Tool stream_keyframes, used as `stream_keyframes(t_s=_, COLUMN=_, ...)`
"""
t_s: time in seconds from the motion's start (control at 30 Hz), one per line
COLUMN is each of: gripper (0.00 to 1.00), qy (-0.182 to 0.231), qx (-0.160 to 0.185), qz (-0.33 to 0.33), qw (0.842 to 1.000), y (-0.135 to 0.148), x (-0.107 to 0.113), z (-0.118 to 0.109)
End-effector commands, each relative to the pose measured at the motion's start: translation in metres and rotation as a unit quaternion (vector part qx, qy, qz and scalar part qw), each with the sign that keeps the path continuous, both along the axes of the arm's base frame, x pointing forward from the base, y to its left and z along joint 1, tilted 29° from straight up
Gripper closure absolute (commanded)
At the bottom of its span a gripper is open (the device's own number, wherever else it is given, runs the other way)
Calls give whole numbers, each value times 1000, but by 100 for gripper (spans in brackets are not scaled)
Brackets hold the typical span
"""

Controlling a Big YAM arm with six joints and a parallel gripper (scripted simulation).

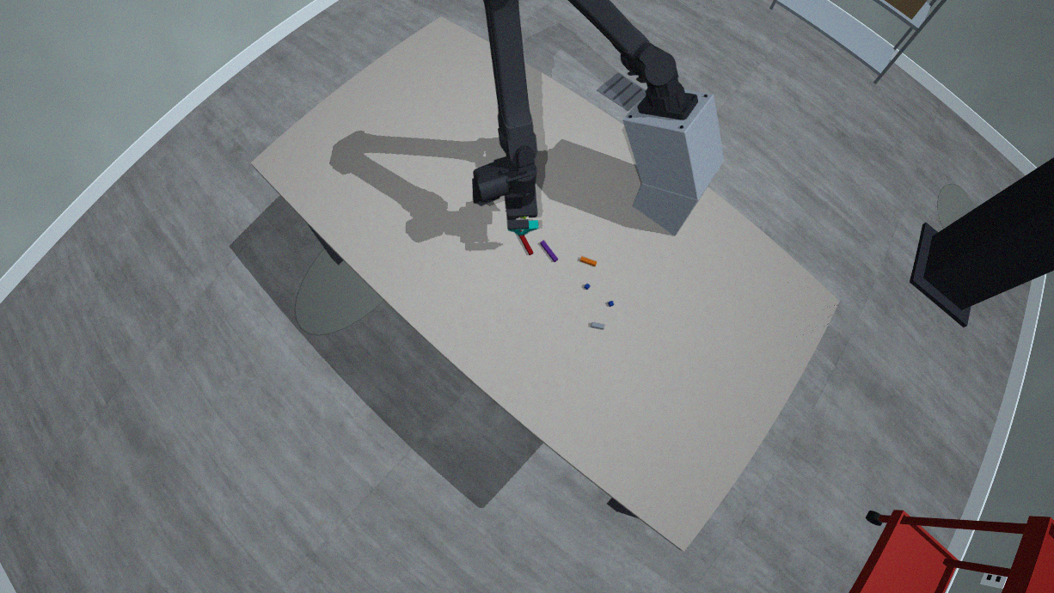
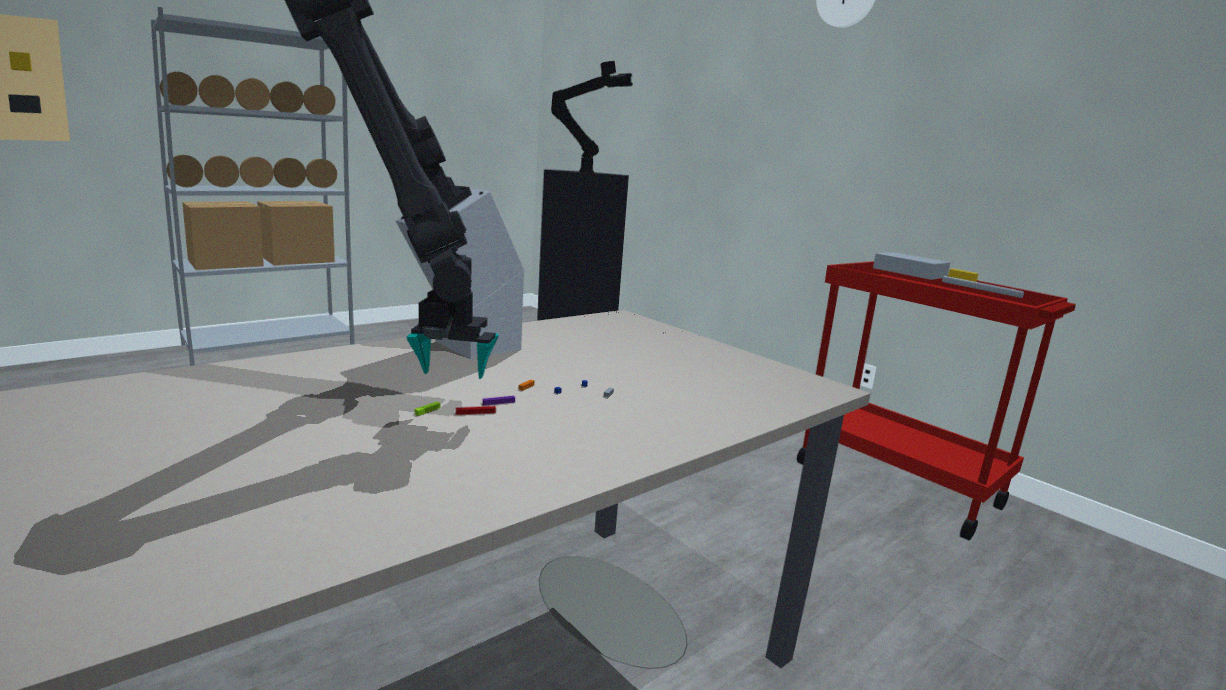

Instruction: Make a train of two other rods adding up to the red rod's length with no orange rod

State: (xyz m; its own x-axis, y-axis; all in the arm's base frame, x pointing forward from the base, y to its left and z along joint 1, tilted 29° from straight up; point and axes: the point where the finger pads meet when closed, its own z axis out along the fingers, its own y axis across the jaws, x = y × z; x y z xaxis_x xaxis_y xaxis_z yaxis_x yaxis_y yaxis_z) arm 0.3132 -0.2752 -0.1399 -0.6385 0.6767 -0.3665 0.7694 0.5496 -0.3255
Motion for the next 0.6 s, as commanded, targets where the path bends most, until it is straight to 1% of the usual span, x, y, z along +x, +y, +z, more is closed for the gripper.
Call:
stream_keyframes(t_s=0.0, gripper=0, qy=-8, qx=-1, qz=-15, qw=1000, y=-6, x=0, z=6)
stream_keyframes(t_s=0.1, gripper=0, qy=-8, qx=-1, qz=-9, qw=1000, y=-2, x=4, z=6)
stream_keyframes(t_s=0.57, gripper=0, qy=-7, qx=-1, qz=-7, qw=1000, y=-2, x=4, z=6)
